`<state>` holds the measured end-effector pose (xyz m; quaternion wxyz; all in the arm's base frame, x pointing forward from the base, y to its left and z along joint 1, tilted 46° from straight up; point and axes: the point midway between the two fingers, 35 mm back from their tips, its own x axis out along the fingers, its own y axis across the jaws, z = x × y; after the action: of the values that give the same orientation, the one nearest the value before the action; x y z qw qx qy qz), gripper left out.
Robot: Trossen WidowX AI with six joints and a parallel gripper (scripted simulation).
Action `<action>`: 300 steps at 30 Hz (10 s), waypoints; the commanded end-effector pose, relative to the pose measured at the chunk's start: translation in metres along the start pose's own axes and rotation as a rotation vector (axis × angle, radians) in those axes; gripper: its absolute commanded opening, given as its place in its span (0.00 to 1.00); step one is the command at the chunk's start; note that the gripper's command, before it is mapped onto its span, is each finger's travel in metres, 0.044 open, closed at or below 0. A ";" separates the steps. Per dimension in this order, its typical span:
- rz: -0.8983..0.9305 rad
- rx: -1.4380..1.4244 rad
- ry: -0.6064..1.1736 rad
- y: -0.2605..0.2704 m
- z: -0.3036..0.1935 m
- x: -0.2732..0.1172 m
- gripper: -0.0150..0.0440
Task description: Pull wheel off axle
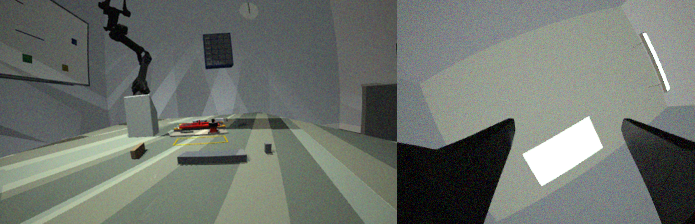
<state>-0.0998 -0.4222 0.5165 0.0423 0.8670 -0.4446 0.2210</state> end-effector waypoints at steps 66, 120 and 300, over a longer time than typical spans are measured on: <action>3.020 1.894 -0.813 -0.513 0.548 -0.137 0.76; 3.363 0.643 0.685 -0.584 0.556 -0.401 0.56; 3.369 0.645 0.700 -0.501 0.641 -0.424 0.25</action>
<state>0.3084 0.0113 -0.1635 0.2936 0.6099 0.6922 -0.2504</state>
